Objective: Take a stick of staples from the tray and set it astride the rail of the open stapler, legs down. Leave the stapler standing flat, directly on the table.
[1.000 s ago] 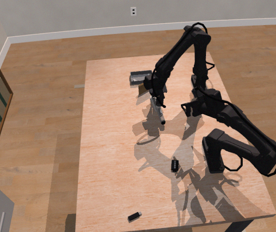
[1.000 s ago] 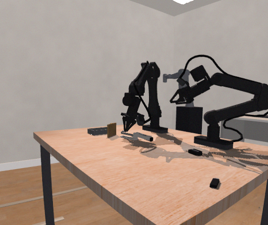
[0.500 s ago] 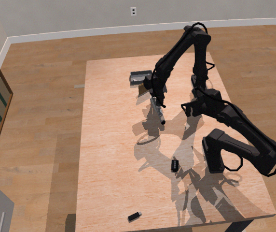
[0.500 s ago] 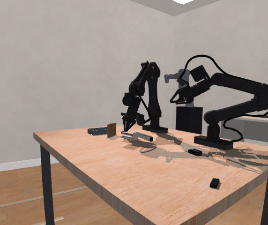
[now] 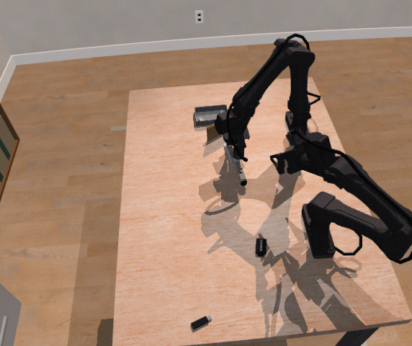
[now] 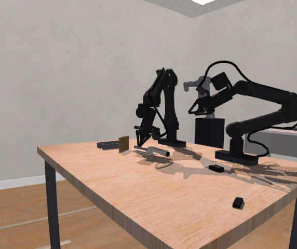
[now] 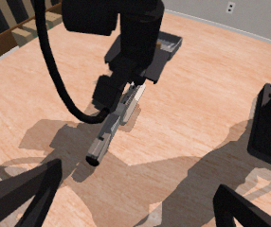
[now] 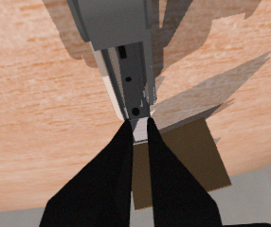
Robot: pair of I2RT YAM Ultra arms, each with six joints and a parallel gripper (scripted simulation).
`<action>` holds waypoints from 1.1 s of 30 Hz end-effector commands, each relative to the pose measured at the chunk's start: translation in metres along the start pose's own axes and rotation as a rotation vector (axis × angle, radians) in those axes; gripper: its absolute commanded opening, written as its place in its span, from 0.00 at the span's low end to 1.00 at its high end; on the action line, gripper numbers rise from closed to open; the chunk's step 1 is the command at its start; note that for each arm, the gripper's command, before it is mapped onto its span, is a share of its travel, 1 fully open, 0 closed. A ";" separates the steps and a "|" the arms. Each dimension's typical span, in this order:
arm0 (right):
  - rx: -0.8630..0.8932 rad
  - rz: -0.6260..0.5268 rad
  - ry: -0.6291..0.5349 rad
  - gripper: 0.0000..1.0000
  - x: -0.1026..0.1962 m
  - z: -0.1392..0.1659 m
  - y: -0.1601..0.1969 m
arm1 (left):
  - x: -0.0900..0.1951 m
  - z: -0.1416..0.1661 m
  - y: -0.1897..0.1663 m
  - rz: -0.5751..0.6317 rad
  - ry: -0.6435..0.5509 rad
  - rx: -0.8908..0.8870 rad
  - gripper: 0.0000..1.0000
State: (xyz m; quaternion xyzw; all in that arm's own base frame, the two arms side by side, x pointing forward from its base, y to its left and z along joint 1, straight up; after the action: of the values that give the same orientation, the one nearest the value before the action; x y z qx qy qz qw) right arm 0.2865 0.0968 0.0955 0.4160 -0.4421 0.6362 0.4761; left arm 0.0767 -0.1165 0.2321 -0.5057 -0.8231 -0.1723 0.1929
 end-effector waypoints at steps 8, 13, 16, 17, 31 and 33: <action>-0.009 0.020 -0.010 0.04 -0.006 0.002 0.001 | 0.004 -0.003 0.001 -0.007 -0.024 -0.002 1.00; -0.008 0.010 -0.008 0.04 -0.011 0.001 0.002 | 0.004 -0.003 0.001 -0.007 -0.024 -0.002 1.00; -0.008 0.007 -0.008 0.04 -0.013 0.000 0.003 | 0.004 -0.003 0.001 -0.007 -0.024 -0.002 1.00; -0.009 0.014 -0.010 0.04 -0.007 -0.001 0.001 | 0.004 -0.003 0.001 -0.007 -0.024 -0.002 1.00; -0.007 0.018 -0.005 0.19 0.005 -0.002 0.007 | 0.004 -0.003 0.001 -0.007 -0.024 -0.002 1.00; -0.010 0.031 -0.008 0.19 0.009 -0.002 0.008 | 0.004 -0.003 0.001 -0.007 -0.024 -0.002 1.00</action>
State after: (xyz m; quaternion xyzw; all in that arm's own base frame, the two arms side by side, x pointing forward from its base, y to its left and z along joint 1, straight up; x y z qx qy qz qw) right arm 0.2852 0.0969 0.0935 0.4111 -0.4465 0.6390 0.4725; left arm 0.0767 -0.1165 0.2321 -0.5057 -0.8231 -0.1723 0.1929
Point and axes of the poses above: on each arm, the point where the finger pads meet when closed, its own x axis back along the fingers, its own y axis across the jaws, z = x × y, the point moved 8 cm from there along x, back along the fingers, and after that the axes turned 1 degree about x, right-handed, at the moved point
